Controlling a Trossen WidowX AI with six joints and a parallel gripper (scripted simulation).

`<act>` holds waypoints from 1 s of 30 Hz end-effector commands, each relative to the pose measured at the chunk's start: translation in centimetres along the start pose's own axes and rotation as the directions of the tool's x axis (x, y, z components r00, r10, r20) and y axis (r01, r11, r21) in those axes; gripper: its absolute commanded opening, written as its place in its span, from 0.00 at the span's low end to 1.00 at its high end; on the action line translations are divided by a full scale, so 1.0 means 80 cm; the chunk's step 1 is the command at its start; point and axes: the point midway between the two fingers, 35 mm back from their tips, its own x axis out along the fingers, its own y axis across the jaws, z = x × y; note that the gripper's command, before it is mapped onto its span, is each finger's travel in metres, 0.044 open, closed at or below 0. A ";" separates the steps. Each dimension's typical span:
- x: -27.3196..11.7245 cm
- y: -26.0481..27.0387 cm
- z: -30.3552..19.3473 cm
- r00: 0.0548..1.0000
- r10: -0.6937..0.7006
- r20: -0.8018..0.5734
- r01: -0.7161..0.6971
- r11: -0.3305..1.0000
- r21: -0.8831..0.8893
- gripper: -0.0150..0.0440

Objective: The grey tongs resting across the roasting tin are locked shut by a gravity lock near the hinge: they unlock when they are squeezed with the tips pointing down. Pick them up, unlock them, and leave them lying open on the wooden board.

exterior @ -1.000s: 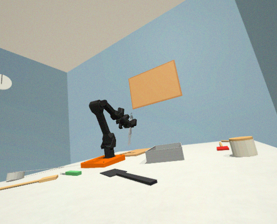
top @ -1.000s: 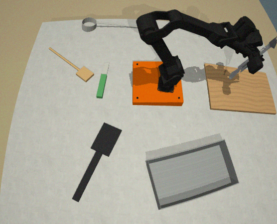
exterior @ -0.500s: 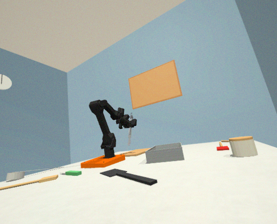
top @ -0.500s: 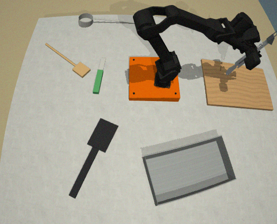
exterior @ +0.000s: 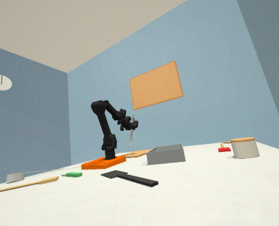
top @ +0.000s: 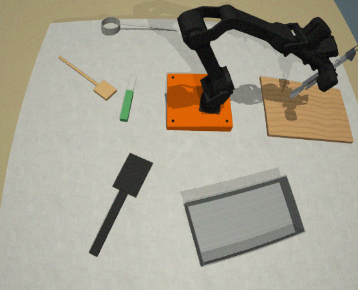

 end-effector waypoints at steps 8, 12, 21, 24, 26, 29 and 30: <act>0.019 0.004 0.008 0.990 0.009 -0.138 -0.010 1.000 -0.007 0.00; 0.026 0.004 0.007 0.981 0.010 -0.195 -0.012 1.000 -0.012 0.00; 0.040 0.006 0.002 0.946 0.012 -0.324 -0.019 1.000 -0.018 0.00; 0.043 0.006 0.000 0.931 0.012 -0.365 -0.020 1.000 -0.019 0.00; 0.045 0.006 -0.002 0.920 0.011 -0.392 -0.021 1.000 -0.019 0.00; 0.049 0.006 -0.004 0.901 0.011 -0.433 -0.022 1.000 -0.019 0.00; 0.050 0.006 -0.005 0.895 0.011 -0.446 -0.022 1.000 -0.019 0.00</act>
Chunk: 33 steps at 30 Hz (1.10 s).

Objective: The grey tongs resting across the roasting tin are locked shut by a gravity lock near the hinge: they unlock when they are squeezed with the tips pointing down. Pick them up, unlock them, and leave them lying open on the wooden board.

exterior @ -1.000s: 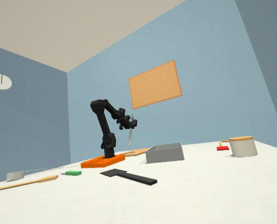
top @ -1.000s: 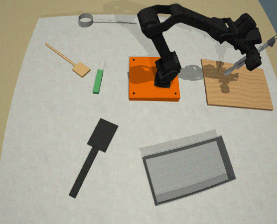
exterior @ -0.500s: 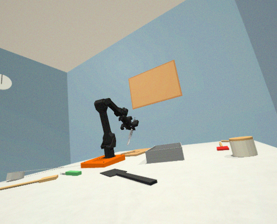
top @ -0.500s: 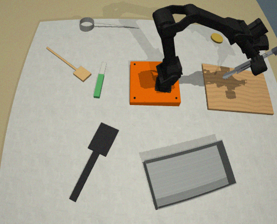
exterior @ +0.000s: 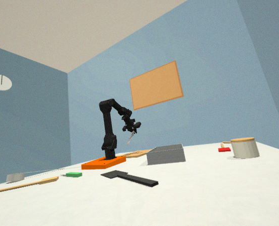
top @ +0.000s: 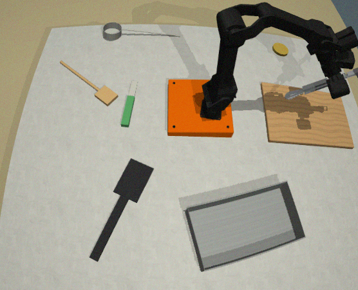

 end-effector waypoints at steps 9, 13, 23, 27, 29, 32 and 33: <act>0.009 0.000 0.003 0.986 0.011 -0.166 -0.010 1.000 0.008 0.00; 0.012 0.000 0.001 0.975 0.012 -0.224 -0.010 1.000 0.010 0.00; 0.018 -0.001 -0.006 0.931 0.017 -0.365 -0.012 1.000 0.018 0.00; 0.019 -0.002 -0.009 0.907 0.019 -0.420 -0.011 1.000 0.022 0.00; 0.020 -0.002 -0.011 0.894 0.020 -0.447 -0.011 1.000 0.024 0.00; 0.020 -0.003 -0.013 0.873 0.022 -0.487 -0.010 1.000 0.027 0.00; 0.020 -0.003 -0.014 0.866 0.023 -0.500 -0.010 1.000 0.028 0.00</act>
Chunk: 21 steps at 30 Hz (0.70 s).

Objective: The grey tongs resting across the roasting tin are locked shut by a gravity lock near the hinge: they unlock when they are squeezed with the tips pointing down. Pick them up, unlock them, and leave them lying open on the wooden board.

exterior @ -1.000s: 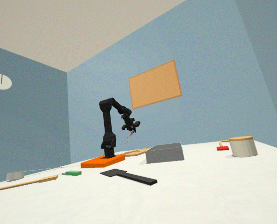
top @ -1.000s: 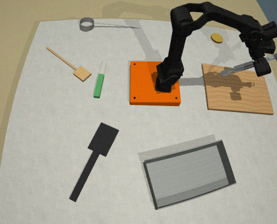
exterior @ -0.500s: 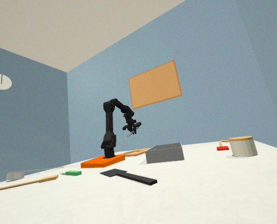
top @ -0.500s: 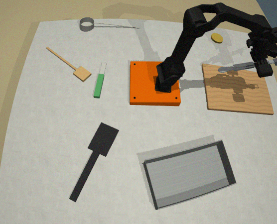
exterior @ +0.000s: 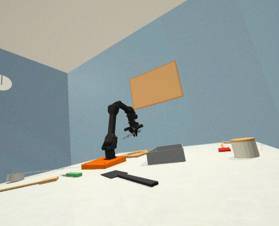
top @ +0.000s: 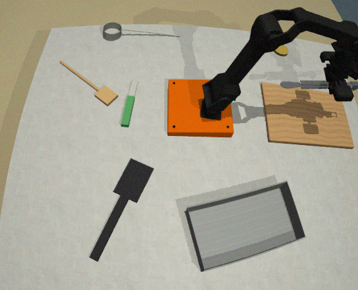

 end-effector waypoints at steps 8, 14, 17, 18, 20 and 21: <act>-0.001 -0.001 -0.006 0.988 0.013 -0.157 -0.010 1.000 0.020 0.00; 0.000 -0.002 -0.009 0.978 0.015 -0.208 -0.010 1.000 0.026 0.00; 0.000 -0.002 -0.009 0.978 0.015 -0.208 -0.010 1.000 0.026 0.00; 0.000 -0.002 -0.009 0.978 0.015 -0.208 -0.010 1.000 0.026 0.00; 0.000 -0.002 -0.009 0.978 0.015 -0.208 -0.010 1.000 0.026 0.00; 0.000 -0.002 -0.009 0.978 0.015 -0.208 -0.010 1.000 0.026 0.00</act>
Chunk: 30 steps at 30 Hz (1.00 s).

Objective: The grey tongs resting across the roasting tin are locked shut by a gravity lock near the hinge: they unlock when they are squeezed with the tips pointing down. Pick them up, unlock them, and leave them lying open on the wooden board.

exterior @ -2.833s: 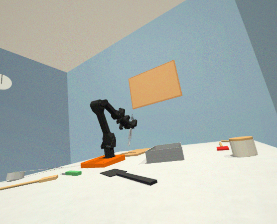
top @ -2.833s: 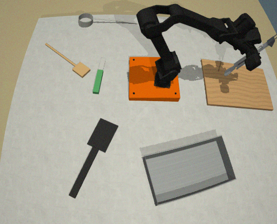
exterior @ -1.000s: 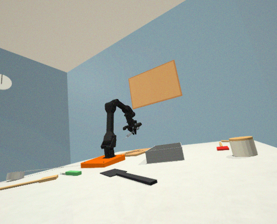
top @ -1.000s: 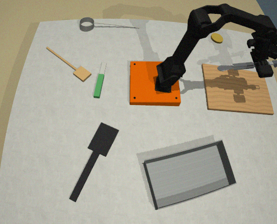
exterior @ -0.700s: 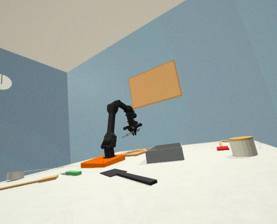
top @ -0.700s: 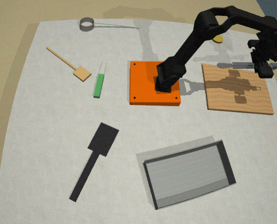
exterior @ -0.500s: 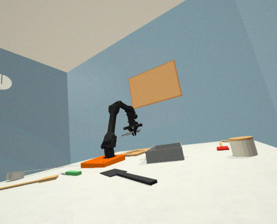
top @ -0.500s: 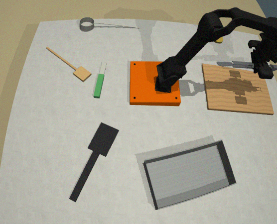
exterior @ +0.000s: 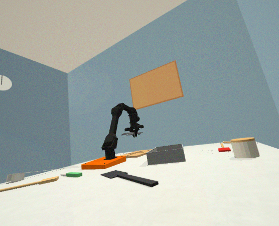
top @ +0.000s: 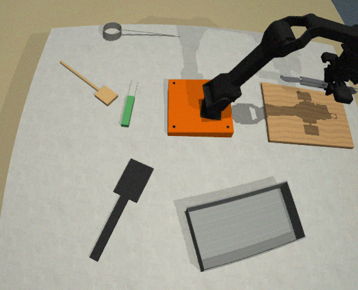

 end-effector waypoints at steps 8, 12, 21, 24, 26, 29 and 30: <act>0.006 0.001 0.003 1.000 0.007 0.007 -0.007 1.000 0.005 0.00; 0.014 0.001 0.005 1.000 0.007 0.007 -0.007 1.000 0.005 0.00; 0.032 0.002 0.007 1.000 0.007 0.008 -0.007 1.000 0.005 0.00; 0.039 0.002 0.008 1.000 0.007 0.008 -0.007 1.000 0.005 0.00; 0.043 0.002 0.008 1.000 0.007 0.008 -0.007 1.000 0.005 0.00; 0.049 0.002 0.009 1.000 0.007 0.008 -0.007 1.000 0.005 0.00; 0.051 0.002 0.009 1.000 0.007 0.008 -0.007 1.000 0.005 0.00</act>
